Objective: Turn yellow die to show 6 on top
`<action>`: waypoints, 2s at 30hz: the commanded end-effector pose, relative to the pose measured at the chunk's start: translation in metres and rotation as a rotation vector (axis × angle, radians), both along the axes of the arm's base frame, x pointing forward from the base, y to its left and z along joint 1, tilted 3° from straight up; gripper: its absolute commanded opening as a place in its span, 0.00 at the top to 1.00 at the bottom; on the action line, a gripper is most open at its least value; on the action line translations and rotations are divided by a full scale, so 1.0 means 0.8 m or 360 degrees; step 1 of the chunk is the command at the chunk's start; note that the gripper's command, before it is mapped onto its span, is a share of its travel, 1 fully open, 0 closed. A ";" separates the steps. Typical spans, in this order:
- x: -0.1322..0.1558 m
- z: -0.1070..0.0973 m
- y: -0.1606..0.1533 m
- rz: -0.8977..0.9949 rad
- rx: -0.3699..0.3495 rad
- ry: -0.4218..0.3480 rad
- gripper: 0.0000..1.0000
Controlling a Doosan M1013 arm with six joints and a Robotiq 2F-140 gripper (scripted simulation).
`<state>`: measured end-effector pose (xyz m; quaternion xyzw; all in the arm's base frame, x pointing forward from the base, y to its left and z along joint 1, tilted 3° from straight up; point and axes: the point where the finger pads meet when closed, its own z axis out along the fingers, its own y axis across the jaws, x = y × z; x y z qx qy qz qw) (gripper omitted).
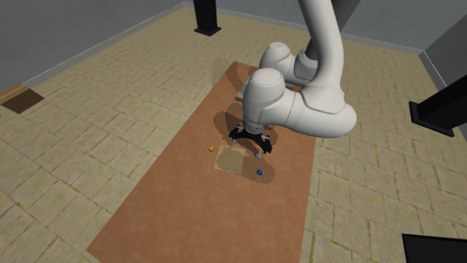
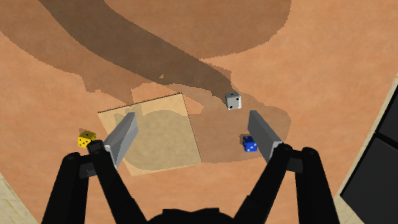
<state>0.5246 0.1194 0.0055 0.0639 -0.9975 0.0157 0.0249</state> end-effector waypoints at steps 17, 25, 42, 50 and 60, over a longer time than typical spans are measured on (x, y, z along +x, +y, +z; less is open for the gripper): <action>-0.024 -0.001 0.061 -0.0001 -0.0002 -0.0001 0.00; -0.024 -0.001 0.061 -0.0001 -0.0002 -0.0001 0.00; -0.024 -0.001 0.061 -0.0001 -0.0002 -0.0001 0.00; -0.024 -0.001 0.061 -0.0001 -0.0002 -0.0001 0.00; -0.018 -0.001 0.065 -0.0001 -0.0002 -0.0001 0.00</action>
